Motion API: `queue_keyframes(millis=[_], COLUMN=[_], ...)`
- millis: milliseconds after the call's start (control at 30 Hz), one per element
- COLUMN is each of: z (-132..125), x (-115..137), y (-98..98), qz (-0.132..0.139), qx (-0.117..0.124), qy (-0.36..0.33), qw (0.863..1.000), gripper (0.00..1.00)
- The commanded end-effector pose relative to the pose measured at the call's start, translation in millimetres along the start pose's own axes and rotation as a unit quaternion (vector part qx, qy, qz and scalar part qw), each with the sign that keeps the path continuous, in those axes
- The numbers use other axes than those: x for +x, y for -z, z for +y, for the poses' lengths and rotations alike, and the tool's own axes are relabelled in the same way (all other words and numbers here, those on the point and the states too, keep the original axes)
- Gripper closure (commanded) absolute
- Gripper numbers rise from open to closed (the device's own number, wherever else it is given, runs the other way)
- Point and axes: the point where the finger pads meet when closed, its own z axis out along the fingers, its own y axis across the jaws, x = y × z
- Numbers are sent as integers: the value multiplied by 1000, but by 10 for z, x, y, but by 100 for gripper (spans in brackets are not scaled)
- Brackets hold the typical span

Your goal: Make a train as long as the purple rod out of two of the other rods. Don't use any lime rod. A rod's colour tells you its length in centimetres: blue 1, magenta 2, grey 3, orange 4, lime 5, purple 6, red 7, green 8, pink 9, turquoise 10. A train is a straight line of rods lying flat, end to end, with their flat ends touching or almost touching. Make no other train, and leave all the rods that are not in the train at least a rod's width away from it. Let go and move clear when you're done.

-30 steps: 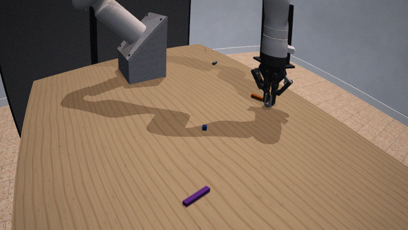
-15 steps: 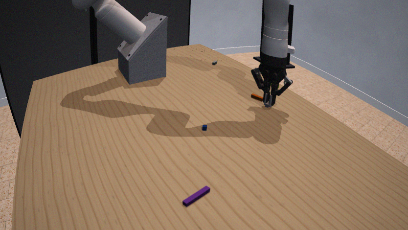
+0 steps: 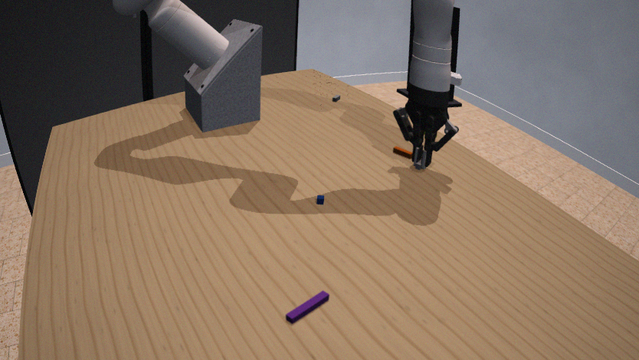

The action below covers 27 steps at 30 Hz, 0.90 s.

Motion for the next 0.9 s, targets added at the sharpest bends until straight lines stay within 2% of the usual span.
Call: queue_keyframes(millis=[0,867], z=[3,3], x=[1,1], y=[-15,-72], qz=[0,0], qx=[0,0], qy=[0,0], qw=[1000,1000], gripper=[95,95])
